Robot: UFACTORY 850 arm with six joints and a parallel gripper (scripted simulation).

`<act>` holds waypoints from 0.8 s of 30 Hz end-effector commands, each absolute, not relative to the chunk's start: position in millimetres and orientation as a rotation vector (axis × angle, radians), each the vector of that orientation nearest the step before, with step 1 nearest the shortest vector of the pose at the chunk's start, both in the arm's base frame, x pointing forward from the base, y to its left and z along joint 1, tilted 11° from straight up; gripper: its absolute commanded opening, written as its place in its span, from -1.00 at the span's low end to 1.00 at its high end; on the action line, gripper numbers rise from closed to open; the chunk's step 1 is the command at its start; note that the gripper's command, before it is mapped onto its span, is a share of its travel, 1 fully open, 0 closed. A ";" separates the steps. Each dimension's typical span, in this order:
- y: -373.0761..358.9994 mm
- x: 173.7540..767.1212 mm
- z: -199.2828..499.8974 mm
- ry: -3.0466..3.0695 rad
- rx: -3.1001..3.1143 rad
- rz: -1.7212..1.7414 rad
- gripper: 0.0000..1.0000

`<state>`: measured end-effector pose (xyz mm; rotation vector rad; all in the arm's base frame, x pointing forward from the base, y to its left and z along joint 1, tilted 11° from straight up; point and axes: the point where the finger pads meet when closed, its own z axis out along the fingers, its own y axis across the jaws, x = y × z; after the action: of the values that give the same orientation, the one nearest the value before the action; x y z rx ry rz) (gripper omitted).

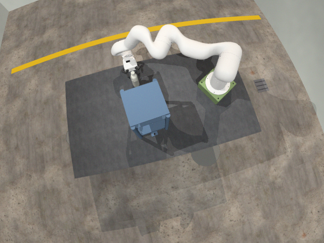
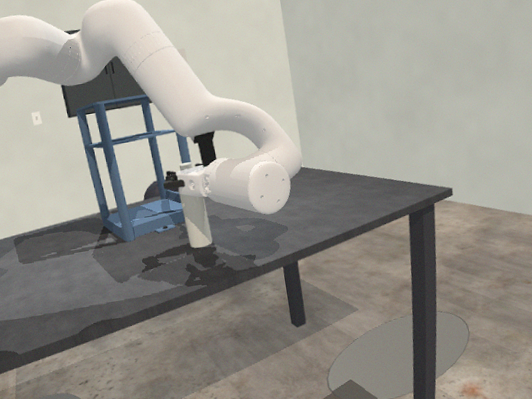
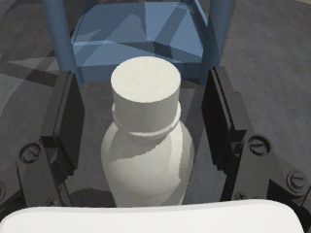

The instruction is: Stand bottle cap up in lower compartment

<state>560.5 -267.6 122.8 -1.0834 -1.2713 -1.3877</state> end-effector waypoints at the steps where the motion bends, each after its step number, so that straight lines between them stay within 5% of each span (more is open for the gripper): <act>1: -267.6 563.7 111.1 -1.274 -1.082 -1.388 0.47; 24: -265.4 570.2 77.1 -1.274 -1.082 -1.388 0.47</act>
<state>569.0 -264.7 78.9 -1.0832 -1.2709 -1.3875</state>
